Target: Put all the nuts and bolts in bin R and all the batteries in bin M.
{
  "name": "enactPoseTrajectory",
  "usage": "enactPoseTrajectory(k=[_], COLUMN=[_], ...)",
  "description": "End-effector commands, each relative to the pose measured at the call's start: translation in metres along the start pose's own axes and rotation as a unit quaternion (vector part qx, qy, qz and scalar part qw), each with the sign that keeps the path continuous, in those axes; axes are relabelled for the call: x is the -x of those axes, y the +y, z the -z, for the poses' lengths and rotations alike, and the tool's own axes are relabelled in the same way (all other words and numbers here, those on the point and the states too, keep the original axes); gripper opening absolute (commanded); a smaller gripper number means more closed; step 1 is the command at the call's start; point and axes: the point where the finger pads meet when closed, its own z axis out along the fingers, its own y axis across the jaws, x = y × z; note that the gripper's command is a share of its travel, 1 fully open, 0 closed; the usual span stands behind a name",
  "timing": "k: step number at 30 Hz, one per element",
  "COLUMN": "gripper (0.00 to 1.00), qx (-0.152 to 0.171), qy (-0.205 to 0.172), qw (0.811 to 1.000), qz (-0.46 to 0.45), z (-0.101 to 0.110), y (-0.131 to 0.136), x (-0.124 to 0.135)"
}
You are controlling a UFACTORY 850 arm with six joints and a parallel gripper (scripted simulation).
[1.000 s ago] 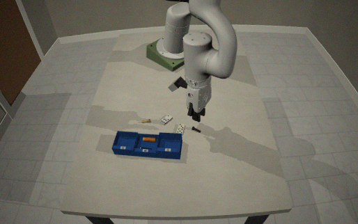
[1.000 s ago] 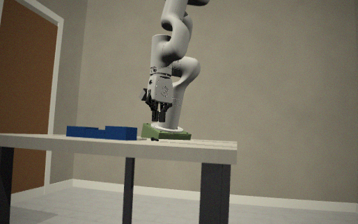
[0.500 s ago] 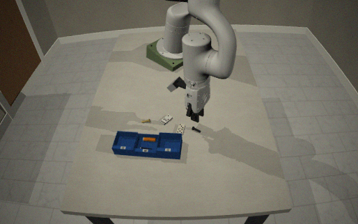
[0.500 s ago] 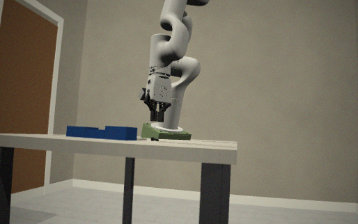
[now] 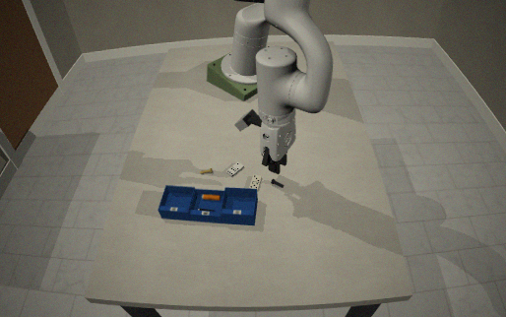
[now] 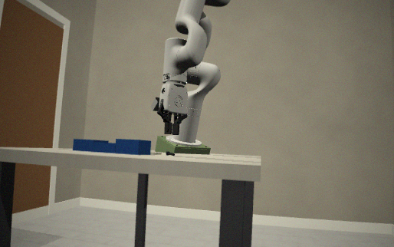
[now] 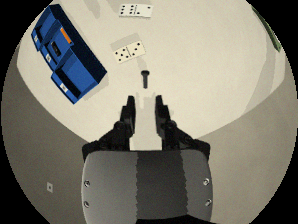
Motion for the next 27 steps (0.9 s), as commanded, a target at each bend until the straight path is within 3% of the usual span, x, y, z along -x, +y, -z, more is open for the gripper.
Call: enactPoseTrajectory(k=[1, 14, 27], gripper=[0.29, 0.29, 0.29], qx=[0.000, 0.000, 0.000], qy=[0.000, 0.000, 0.000], qw=[1.000, 1.000, 1.000], qz=[0.000, 0.000, 0.000], z=[-0.014, -0.058, -0.063], y=[0.000, -0.001, -0.001], x=[0.000, 0.001, 0.001])
